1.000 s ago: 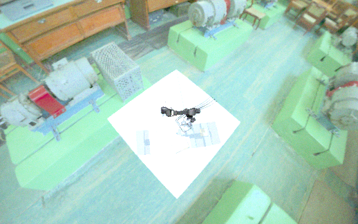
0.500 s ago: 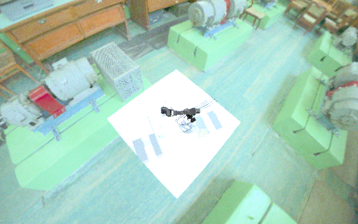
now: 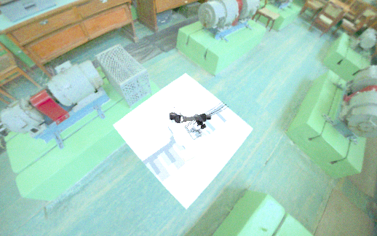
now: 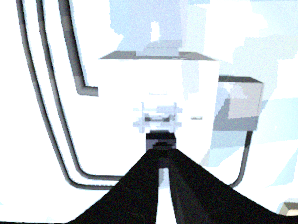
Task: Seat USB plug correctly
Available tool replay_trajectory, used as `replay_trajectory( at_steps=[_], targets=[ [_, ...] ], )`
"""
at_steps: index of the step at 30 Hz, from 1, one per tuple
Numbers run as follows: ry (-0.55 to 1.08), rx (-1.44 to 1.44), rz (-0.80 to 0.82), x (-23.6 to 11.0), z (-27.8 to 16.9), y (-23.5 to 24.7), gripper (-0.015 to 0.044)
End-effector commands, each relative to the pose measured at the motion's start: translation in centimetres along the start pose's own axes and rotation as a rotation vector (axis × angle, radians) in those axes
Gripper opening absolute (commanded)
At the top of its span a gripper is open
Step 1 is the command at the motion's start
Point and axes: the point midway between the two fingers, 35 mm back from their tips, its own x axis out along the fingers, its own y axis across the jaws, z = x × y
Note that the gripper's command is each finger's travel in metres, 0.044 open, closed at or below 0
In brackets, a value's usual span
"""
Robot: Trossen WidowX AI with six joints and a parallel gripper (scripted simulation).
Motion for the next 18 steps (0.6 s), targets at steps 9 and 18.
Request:
replay_trajectory(
  at_steps=[9, 18],
  targets=[
    [0.000, 0.009, -0.002, 0.18, 0.14, 0.01, 0.0000],
    [0.000, 0.013, -0.002, 0.28, 0.23, 0.02, 0.0000]
  ],
)
